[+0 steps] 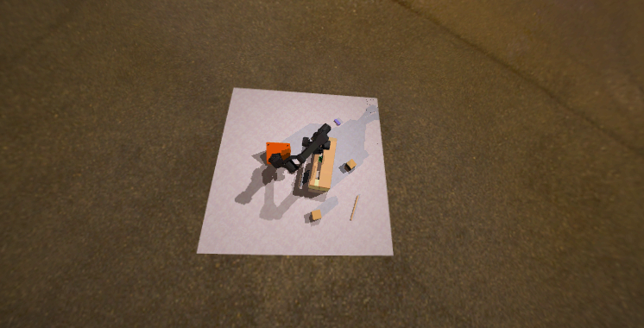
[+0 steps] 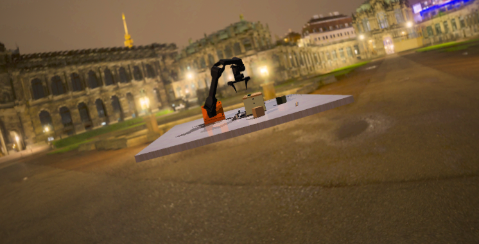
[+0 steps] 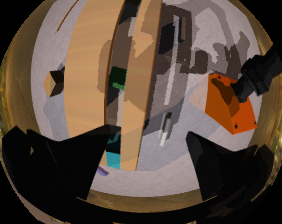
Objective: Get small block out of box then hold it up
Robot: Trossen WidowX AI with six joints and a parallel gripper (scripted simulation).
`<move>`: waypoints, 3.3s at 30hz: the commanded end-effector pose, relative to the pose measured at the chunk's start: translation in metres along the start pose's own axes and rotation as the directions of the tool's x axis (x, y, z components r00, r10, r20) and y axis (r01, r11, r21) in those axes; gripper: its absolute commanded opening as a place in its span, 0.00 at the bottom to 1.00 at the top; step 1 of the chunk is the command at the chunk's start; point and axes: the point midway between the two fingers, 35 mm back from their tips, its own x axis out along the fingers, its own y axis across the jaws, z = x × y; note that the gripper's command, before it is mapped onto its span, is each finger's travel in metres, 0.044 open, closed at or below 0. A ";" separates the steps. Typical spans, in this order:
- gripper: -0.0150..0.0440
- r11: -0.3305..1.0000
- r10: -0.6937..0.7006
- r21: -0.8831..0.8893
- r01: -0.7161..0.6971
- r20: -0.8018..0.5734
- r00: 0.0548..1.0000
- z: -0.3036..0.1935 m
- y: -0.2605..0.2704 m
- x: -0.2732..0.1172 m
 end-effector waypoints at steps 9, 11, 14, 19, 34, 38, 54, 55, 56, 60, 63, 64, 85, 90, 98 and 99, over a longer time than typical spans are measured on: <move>0.93 0.999 -0.002 0.052 -0.004 0.106 0.994 0.007 0.002 0.019; 0.93 0.999 -0.002 0.052 -0.003 0.106 0.994 0.007 0.003 0.021; 0.93 0.999 -0.003 0.051 -0.003 0.107 0.994 0.007 0.003 0.026; 0.93 0.999 -0.004 0.049 -0.002 0.109 0.994 0.006 0.004 0.034; 0.93 0.999 -0.007 0.043 0.002 0.115 0.993 0.006 0.004 0.059; 0.93 0.999 -0.008 0.042 0.003 0.117 0.993 0.007 0.003 0.066; 0.93 0.999 -0.012 0.036 0.008 0.124 0.992 0.008 0.001 0.091; 0.93 0.999 -0.012 0.036 0.008 0.125 0.992 0.008 0.001 0.092; 0.93 0.999 -0.012 0.036 0.008 0.125 0.992 0.008 0.001 0.092; 0.93 0.999 -0.013 0.047 0.008 0.116 0.993 0.008 0.002 0.088; 0.93 0.999 -0.014 0.047 0.008 0.116 0.993 0.014 0.002 0.088; 0.93 0.999 -0.014 0.047 0.008 0.117 0.993 0.016 0.001 0.088; 0.93 0.999 -0.014 0.046 0.009 0.119 0.993 0.056 0.000 0.088; 0.93 0.999 -0.014 0.046 0.009 0.119 0.993 0.065 0.000 0.088; 0.93 0.999 -0.015 0.046 0.009 0.120 0.993 0.080 -0.001 0.088; 0.93 0.999 -0.015 0.046 0.009 0.120 0.993 0.082 -0.001 0.088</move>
